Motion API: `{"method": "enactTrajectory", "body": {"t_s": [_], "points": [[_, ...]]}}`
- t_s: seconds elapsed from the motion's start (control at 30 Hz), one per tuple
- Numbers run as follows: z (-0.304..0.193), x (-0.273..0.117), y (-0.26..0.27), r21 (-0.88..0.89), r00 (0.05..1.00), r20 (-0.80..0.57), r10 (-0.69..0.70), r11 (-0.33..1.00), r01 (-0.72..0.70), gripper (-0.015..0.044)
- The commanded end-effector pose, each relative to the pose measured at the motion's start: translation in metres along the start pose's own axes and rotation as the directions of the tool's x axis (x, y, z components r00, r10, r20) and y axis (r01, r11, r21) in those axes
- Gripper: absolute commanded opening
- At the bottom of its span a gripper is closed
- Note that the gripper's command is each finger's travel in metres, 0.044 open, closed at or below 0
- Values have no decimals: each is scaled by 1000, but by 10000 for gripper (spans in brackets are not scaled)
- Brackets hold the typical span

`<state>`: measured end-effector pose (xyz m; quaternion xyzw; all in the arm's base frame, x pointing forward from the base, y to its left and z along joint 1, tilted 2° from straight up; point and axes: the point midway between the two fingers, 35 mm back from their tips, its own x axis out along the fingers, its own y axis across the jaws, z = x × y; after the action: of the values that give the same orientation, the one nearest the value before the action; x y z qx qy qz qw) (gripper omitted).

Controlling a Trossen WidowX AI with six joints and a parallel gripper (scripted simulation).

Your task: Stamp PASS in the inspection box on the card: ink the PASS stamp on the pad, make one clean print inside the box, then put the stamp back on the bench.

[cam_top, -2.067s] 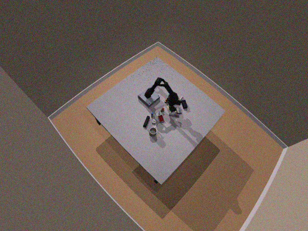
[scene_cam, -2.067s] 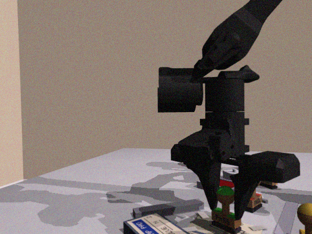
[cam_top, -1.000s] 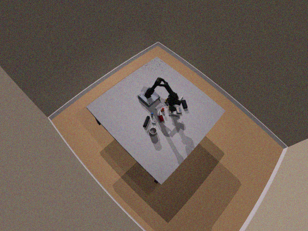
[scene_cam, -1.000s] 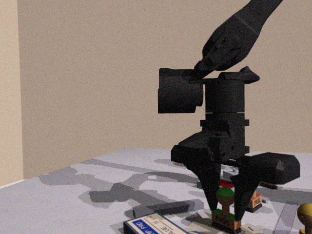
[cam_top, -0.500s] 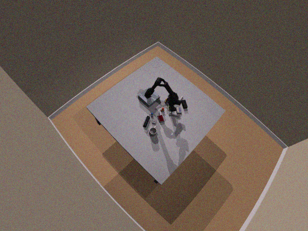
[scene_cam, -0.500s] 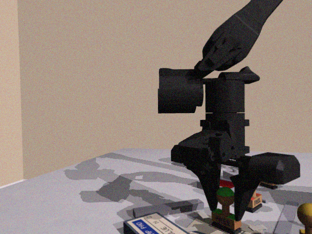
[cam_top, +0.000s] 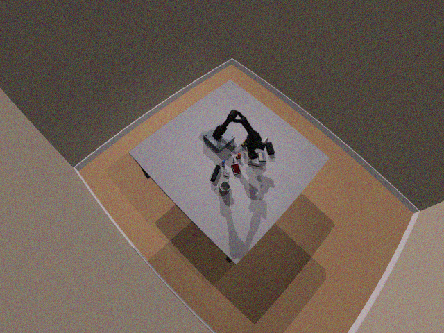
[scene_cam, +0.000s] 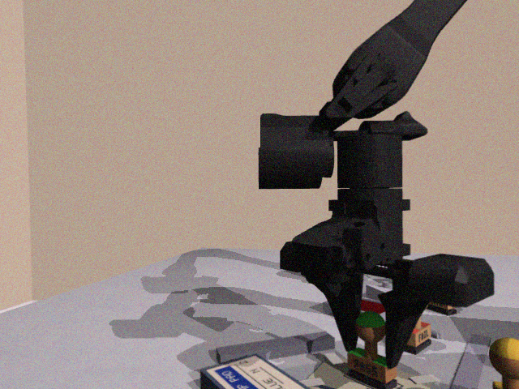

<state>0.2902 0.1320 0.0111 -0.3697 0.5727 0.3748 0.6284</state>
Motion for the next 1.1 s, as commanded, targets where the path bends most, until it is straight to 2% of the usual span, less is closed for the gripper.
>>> {"method": "enactTrajectory", "body": {"t_s": [0.0, 1.07], "points": [[0, 3, 0, 4, 1000, 1, 4, 1000, -4, 0], [1, -9, 0, 4, 1000, 1, 4, 1000, -4, 0]]}}
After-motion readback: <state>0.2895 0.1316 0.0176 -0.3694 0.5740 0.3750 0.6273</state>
